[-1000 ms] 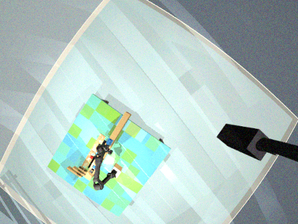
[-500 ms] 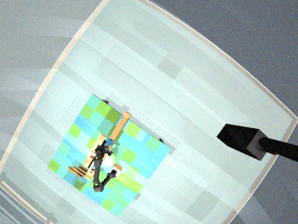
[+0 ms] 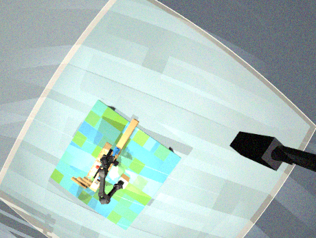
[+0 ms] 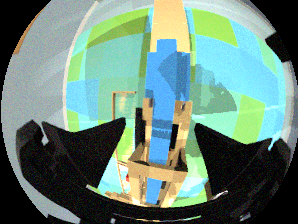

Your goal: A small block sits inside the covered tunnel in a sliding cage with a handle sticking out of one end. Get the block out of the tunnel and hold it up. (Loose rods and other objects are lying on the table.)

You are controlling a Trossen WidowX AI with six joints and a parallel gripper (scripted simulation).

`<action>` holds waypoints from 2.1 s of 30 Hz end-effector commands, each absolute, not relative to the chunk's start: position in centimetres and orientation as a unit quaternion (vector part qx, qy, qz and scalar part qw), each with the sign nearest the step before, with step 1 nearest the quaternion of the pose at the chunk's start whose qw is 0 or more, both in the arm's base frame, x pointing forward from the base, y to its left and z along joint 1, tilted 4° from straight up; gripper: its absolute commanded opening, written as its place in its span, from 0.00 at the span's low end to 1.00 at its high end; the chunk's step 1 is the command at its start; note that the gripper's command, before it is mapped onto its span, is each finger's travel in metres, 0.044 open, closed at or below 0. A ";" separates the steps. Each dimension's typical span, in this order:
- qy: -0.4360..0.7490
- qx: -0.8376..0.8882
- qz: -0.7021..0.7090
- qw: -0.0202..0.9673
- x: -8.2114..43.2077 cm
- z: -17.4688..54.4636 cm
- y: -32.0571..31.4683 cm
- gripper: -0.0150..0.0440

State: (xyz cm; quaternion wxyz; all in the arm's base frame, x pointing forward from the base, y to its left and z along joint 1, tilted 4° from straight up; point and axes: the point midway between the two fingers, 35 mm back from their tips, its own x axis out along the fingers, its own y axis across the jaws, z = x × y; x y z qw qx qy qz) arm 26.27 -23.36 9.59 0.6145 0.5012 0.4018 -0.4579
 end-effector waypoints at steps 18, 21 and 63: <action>0.407 0.503 -0.448 0.618 27.0 8.1 -24.5 1.00; 0.407 0.503 -0.448 0.618 27.0 7.7 -24.4 1.00; 0.408 0.503 -0.447 0.617 27.0 6.4 -20.8 0.25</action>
